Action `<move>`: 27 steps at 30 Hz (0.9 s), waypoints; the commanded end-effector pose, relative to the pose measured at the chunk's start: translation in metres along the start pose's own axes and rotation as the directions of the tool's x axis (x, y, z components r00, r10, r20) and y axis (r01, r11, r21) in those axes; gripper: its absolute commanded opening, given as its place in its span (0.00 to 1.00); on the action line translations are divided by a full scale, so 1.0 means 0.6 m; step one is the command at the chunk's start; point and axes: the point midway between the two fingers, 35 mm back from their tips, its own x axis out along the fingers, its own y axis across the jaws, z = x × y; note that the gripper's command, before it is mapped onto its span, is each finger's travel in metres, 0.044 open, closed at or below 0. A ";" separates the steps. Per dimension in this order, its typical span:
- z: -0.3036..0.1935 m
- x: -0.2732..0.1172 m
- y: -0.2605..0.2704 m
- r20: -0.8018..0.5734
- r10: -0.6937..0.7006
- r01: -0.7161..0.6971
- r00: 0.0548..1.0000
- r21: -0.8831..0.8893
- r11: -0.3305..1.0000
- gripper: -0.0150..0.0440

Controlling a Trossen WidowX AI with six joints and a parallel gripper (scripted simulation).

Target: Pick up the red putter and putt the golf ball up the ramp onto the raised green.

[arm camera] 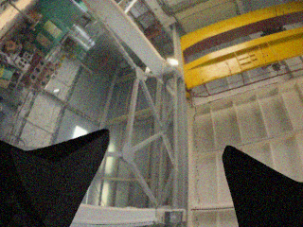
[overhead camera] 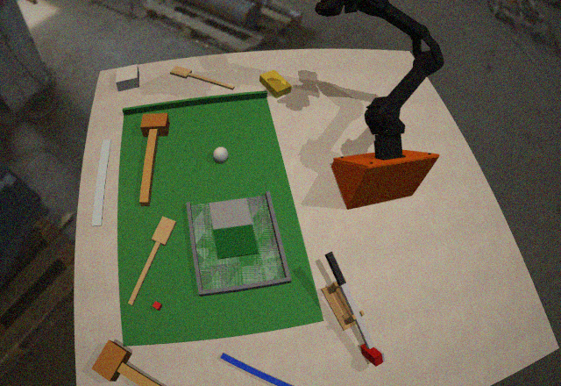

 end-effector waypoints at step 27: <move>0.613 0.239 -0.013 0.951 -0.014 -0.939 0.308 0.307 0.155 1.00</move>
